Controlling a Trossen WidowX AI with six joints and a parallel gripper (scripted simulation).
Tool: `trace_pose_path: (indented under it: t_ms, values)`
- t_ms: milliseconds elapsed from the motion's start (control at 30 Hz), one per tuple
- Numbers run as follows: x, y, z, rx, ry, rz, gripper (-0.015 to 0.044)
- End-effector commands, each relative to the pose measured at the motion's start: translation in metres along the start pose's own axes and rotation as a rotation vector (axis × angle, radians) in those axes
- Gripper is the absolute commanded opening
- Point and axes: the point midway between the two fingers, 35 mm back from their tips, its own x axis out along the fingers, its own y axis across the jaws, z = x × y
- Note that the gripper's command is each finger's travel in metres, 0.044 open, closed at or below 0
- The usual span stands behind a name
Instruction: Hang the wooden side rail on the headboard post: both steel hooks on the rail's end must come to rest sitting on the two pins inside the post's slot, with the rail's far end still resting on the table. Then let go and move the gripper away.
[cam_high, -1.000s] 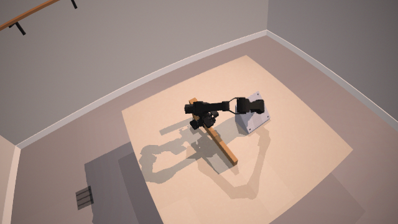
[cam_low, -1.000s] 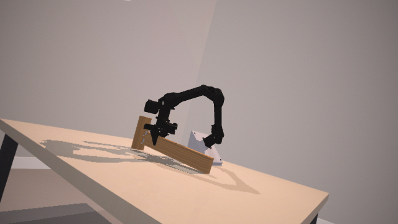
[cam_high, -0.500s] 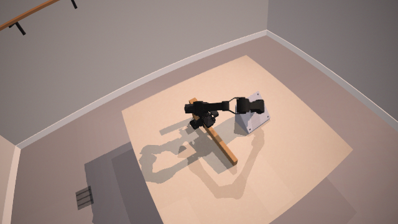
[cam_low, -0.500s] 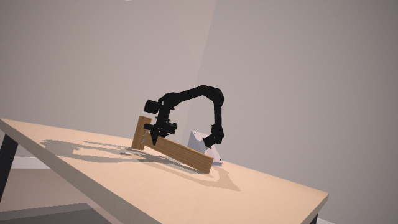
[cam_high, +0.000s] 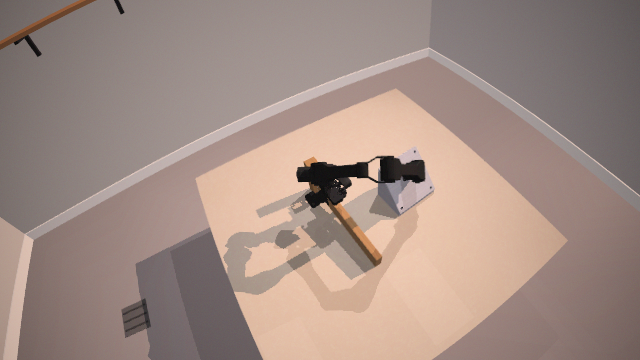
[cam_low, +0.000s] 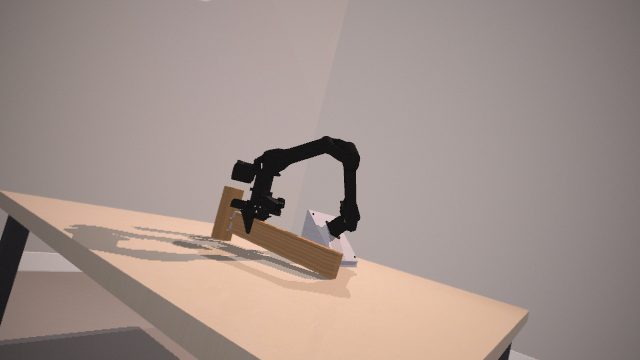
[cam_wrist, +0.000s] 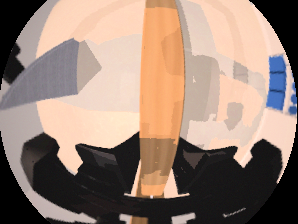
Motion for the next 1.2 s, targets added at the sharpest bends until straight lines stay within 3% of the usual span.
trace_pose_path:
  t_ms: [0, 1167]
  values:
    - [-0.0058, -0.0029, -0.0047, -0.002, 0.009, -0.016, 0.0000]
    - [-0.0067, -0.0034, -0.0081, -0.002, 0.009, -0.016, 0.0000]
